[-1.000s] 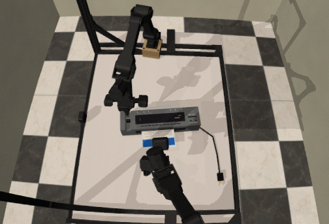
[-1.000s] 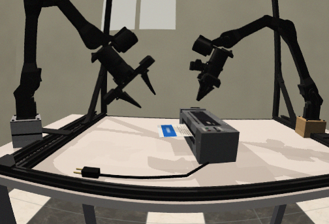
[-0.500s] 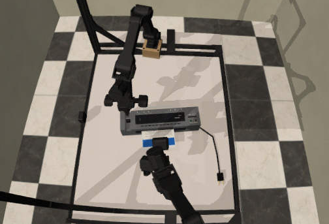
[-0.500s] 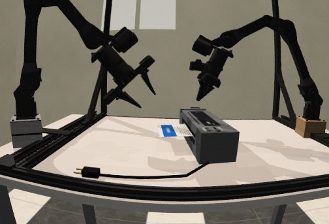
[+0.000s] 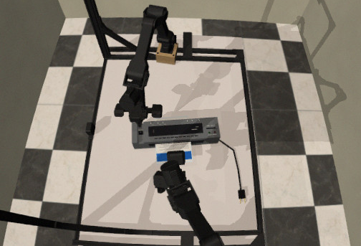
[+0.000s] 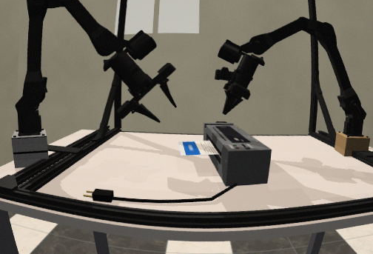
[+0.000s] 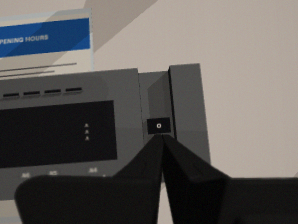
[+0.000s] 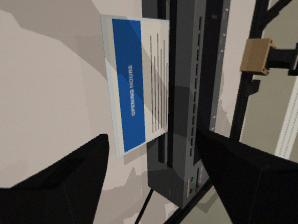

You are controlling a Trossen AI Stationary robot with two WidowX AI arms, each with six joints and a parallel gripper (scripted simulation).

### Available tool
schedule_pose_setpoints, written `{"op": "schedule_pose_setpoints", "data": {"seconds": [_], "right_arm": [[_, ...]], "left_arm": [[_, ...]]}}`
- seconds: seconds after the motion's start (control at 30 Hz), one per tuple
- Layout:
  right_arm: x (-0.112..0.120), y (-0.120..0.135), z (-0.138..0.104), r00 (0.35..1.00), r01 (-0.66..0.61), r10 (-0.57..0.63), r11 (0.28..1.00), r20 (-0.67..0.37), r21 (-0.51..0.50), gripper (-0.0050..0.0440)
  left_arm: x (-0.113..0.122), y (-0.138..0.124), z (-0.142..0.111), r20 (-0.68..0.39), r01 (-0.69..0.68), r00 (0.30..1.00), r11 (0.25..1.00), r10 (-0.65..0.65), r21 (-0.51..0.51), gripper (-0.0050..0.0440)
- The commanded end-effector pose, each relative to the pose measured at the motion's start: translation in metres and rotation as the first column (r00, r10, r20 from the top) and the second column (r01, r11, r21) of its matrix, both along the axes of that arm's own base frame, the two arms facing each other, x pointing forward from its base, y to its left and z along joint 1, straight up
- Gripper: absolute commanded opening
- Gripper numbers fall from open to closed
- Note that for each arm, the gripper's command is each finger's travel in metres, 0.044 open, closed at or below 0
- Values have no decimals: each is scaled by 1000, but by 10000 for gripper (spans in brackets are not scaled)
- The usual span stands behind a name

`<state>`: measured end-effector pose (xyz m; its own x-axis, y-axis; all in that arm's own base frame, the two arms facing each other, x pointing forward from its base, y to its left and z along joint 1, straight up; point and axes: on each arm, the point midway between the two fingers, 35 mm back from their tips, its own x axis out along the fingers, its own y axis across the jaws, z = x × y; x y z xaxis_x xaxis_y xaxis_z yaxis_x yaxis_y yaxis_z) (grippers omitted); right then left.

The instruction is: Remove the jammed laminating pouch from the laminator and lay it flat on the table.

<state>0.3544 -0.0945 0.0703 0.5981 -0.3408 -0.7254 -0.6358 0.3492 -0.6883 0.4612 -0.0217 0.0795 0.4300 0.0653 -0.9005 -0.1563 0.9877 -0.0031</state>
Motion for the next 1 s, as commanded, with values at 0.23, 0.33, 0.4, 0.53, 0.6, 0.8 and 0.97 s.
{"op": "schedule_pose_setpoints", "data": {"seconds": [0.23, 0.33, 0.4, 0.53, 0.6, 0.8, 0.97], "right_arm": [[4, -1, 9, 1000, 0, 0, 1000, 26, -4, 266], [4, -1, 9, 1000, 0, 0, 1000, 26, -4, 266], [4, -1, 9, 1000, 0, 0, 1000, 26, -4, 266], [4, -1, 9, 1000, 0, 0, 1000, 26, -4, 266], [4, -1, 9, 1000, 0, 0, 1000, 26, -4, 266], [4, -1, 9, 1000, 0, 0, 1000, 26, -4, 266], [4, -1, 9, 1000, 0, 0, 1000, 26, -4, 266]], "left_arm": [[1, -1, 6, 17, -1, 1000, 1000, 1, -2, -50], [5, 0, 4, 31, 0, 1000, 1000, 0, -2, -50], [9, 0, -14, 26, -1, 1000, 1000, 1, -2, -50], [15, 1, -49, 17, -1, 1000, 1000, 1, -2, -50], [15, 1, -49, 17, -1, 1000, 1000, 1, -2, -50], [15, 1, -49, 17, -1, 1000, 1000, 1, -2, -50], [15, 1, -48, 18, -1, 1000, 1000, 1, -2, -50]]}}
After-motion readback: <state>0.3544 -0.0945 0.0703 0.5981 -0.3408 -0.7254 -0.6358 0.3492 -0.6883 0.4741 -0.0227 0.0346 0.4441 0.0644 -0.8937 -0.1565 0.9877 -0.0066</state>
